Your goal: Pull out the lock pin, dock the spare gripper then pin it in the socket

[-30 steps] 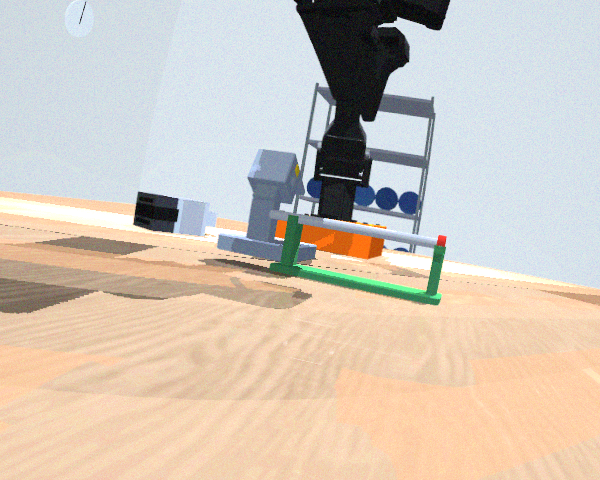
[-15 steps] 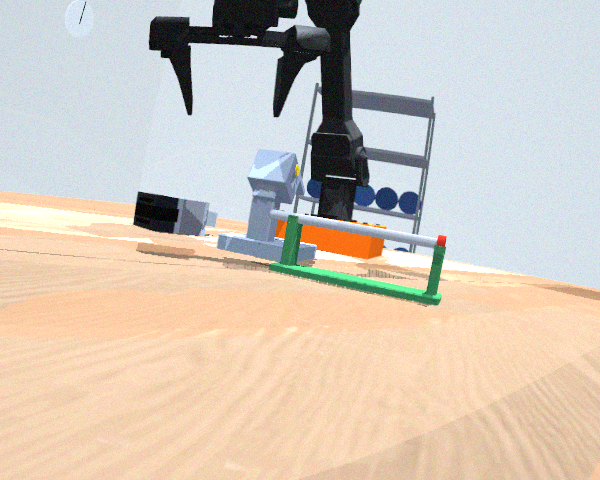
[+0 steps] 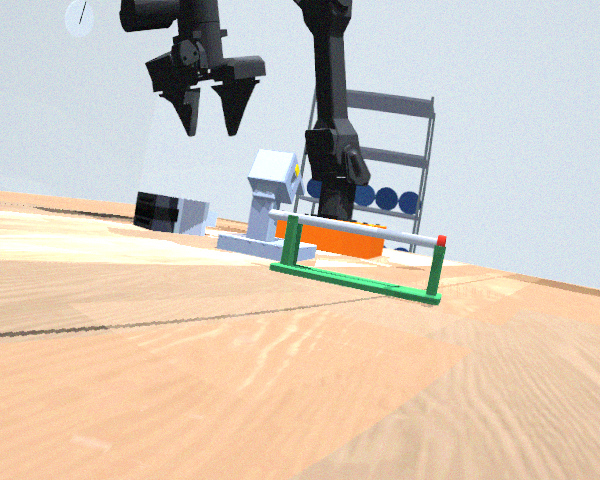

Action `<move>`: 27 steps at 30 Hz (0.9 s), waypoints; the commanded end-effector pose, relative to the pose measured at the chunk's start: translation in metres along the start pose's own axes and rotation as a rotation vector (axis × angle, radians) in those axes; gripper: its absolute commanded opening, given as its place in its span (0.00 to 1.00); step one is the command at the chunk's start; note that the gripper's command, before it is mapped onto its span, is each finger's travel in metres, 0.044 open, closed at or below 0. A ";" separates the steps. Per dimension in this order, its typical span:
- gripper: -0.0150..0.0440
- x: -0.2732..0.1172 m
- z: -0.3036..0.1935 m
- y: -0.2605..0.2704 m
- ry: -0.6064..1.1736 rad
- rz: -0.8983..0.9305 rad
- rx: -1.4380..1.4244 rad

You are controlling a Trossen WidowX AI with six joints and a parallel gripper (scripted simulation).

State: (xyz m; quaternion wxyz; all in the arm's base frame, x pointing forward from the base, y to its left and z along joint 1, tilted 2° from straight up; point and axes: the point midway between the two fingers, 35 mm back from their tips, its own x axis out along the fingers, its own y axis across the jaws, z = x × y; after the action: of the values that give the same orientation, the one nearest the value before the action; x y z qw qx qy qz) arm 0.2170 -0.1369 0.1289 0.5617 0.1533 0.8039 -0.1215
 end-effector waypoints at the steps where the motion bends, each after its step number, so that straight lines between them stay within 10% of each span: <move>1: 1.00 0.001 -0.004 -0.001 0.007 -0.003 0.030; 27: 1.00 0.078 0.034 0.000 0.124 0.024 0.050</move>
State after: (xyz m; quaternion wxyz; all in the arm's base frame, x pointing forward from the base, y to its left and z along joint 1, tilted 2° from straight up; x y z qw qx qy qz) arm 0.2210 -0.1418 0.0495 0.5098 0.1810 0.8317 -0.1250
